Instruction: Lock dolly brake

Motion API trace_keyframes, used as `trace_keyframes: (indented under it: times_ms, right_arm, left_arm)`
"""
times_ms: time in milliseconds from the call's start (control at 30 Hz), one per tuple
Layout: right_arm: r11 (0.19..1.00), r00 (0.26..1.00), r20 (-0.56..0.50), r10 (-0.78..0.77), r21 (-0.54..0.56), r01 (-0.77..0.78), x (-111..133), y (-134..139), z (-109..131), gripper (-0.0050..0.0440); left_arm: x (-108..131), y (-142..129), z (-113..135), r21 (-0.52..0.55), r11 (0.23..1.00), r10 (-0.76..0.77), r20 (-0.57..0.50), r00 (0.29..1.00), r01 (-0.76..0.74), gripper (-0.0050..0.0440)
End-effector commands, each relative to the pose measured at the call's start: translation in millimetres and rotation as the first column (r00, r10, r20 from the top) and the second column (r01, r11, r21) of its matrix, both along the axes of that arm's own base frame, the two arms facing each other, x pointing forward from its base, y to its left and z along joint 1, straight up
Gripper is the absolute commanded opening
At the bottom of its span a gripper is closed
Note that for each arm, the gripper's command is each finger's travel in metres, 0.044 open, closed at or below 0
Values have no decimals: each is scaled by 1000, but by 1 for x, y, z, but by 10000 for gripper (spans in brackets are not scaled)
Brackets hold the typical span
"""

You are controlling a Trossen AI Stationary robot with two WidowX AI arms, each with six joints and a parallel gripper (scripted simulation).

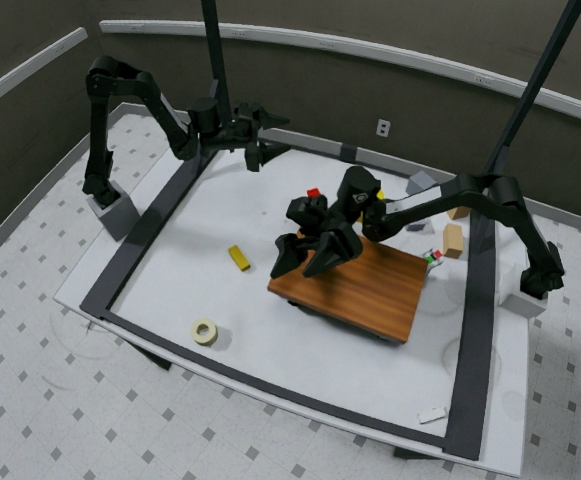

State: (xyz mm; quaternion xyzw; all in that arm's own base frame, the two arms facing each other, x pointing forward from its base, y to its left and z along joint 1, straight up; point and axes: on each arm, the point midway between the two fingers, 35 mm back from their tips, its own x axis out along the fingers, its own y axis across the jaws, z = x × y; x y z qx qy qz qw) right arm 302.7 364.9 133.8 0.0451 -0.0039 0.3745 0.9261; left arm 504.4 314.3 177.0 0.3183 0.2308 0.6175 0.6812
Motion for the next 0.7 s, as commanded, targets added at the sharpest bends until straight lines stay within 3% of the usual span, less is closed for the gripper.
trace_keyframes:
  times_ms: [0, 533, 667]
  right_arm:
    - [1000, 1000, 13, 0, 17, 0, 0, 1, 9, 440]
    - [1000, 1000, 13, 0, 17, 0, 0, 1, 9, 440]
    - [1000, 1000, 25, -11, 25, 10, 13, -7, 21, 440]
  left_arm:
    - [-1, 0, 20, 13, 1000, 0, 38, 999, 0, 440]
    - [-1, 0, 20, 13, 1000, 0, 38, 999, 0, 440]
    - [0, -4, 23, 4, 1000, -28, 43, 999, 28, 344]
